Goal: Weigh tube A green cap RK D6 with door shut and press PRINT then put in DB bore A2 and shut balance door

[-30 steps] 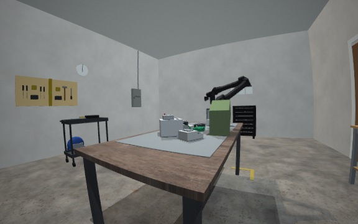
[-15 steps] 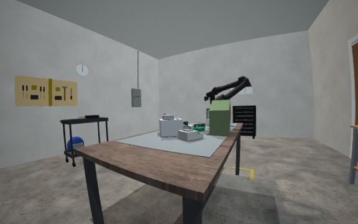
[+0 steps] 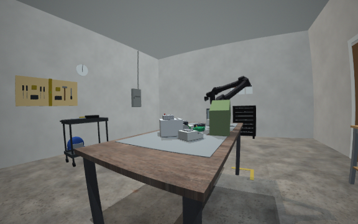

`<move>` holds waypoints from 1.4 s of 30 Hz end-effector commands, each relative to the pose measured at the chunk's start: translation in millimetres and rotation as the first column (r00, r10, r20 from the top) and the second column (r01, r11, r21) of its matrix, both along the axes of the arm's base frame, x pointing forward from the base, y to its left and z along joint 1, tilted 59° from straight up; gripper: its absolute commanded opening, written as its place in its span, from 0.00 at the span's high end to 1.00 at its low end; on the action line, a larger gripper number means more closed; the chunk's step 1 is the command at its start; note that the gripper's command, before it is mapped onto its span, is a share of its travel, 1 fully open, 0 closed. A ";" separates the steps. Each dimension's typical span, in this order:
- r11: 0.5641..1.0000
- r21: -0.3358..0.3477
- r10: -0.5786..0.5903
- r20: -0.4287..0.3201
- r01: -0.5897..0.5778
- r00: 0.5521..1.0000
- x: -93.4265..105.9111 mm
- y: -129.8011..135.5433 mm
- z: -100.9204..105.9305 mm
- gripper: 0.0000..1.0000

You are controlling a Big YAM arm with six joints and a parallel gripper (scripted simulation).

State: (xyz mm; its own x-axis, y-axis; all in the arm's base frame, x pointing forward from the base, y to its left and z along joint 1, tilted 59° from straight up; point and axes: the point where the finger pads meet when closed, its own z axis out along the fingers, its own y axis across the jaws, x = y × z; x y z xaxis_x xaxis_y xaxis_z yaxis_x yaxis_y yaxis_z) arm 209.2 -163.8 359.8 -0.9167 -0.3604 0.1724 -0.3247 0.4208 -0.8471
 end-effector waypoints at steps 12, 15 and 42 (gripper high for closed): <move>1.000 0.002 -0.008 0.006 0.008 1.000 2.6 -4.4 15.8 0.70; 1.000 0.002 -0.003 0.010 0.003 1.000 0.7 -1.7 9.6 0.70; 1.000 0.005 0.002 0.013 -0.003 1.000 -2.3 24.1 28.8 0.70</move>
